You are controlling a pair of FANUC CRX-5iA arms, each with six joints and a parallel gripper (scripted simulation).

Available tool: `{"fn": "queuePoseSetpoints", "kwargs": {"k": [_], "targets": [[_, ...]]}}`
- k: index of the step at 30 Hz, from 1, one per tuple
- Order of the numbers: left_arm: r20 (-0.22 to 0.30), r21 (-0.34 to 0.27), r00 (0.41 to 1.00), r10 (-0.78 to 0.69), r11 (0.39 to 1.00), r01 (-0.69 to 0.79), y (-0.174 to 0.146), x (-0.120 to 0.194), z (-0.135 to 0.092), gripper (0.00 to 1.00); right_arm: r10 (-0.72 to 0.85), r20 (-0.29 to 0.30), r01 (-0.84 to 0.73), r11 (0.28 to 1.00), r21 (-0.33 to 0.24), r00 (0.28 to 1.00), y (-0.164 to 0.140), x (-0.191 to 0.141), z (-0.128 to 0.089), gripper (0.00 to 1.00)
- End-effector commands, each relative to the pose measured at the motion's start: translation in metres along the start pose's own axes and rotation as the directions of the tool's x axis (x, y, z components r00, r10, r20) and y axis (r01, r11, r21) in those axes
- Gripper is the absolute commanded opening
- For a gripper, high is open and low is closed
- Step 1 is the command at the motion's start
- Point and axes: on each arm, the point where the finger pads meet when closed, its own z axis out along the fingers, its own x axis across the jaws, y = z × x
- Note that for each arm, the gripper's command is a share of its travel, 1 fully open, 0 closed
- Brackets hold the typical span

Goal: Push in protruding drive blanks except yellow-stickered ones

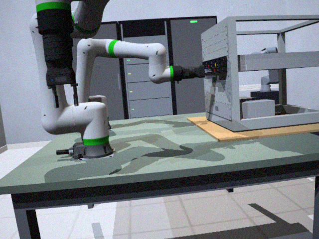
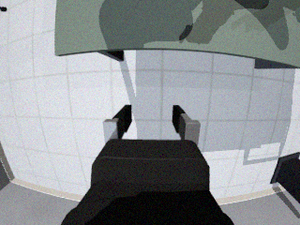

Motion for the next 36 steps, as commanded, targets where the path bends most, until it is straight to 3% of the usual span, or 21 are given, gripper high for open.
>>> {"fn": "queuePoseSetpoints", "kwargs": {"k": [1,28,36], "targets": [[0.002,0.000,1.000,-0.001,1.000,0.001,0.000,-0.002,0.000,0.00,0.000,0.000,0.000,1.000,-0.002,1.000,0.000,0.000,-0.001,1.00],[0.002,0.000,1.000,-0.001,1.000,0.001,0.000,-0.002,0.000,0.00,0.000,0.000,0.000,1.000,-0.002,1.000,0.000,0.000,-0.001,1.00],[0.002,0.000,1.000,-0.001,1.000,0.001,0.000,-0.002,-0.014,0.00,0.000,0.000,0.000,1.000,-0.002,1.000,0.000,0.000,-0.001,1.00]]}}
